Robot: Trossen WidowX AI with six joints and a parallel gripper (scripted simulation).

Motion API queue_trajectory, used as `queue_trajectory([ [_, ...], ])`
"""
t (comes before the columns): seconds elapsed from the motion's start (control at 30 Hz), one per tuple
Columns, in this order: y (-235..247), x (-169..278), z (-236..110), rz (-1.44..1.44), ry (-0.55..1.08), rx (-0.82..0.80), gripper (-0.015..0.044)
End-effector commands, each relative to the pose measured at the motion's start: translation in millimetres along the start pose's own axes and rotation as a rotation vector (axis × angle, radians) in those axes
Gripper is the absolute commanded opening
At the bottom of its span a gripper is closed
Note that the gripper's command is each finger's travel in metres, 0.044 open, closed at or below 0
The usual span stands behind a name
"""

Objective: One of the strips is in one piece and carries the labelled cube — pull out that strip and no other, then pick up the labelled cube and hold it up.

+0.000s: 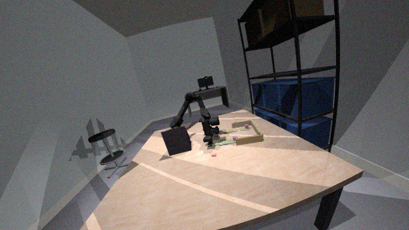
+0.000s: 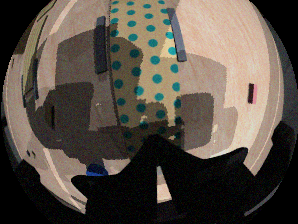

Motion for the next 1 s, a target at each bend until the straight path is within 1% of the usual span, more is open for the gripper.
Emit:
queue_trajectory([
  [0.0,2,13,4,0.004,0.021,-0.001,0.0],
  [0.97,13,55,3,0.006,0.023,-0.002,0.0],
])
Point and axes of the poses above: the point midway between the two fingers, 35 mm back from their tips, its own z axis out along the fingers, its own y axis across the jaws, x = y × z, the point moved 2 cm from there along -z, back along the fingers, and after that the axes turned 15 degrees about -z, right-handed, at the moved point
